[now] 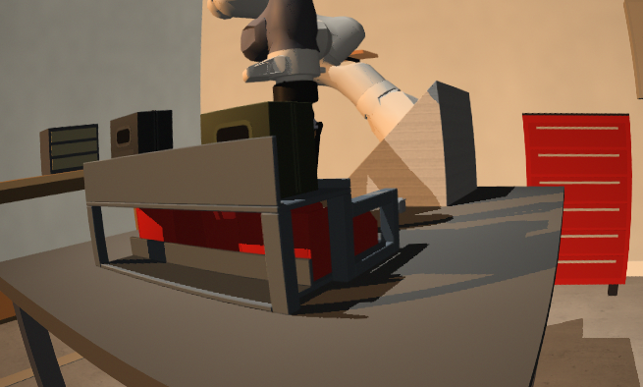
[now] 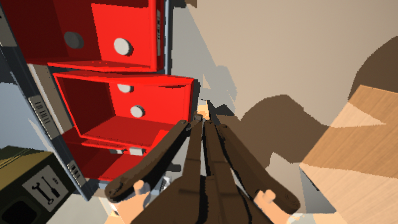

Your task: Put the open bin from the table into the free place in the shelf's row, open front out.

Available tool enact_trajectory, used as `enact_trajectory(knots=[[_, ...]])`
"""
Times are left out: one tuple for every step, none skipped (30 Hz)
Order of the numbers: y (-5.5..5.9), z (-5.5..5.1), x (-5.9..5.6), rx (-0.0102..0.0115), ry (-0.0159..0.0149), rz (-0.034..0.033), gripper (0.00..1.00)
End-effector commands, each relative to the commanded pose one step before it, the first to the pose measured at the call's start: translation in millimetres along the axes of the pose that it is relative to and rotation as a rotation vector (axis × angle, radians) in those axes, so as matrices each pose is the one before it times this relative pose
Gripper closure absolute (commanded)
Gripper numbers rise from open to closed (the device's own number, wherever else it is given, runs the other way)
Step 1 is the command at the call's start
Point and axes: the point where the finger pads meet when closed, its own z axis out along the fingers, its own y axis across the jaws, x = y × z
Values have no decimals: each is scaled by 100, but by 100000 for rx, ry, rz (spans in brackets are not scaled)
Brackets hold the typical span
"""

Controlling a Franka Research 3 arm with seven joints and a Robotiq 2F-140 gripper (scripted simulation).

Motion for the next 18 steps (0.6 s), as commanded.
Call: enact_trajectory(knots=[[-346,53,77,-306,107,-519,100],[-84,0,0,0,0,0,100],[-76,0,0,0,0,0,100],[-67,0,0,0,0,0,100],[-57,0,0,0,0,0,100],[-47,0,0,0,0,0,100],[0,0,0,0,0,0,100],[0,0,0,0,0,0,100],[-36,0,0,0,0,0,100],[-26,0,0,0,0,0,100],[-17,0,0,0,0,0,100],[-10,0,0,0,0,0,100],[-4,0,0,0,0,0,100],[-1,0,0,0,0,0,100],[0,0,0,0,0,0,100],[0,0,0,0,0,0,100],[0,0,0,0,0,0,100],[0,0,0,0,0,0,100]])
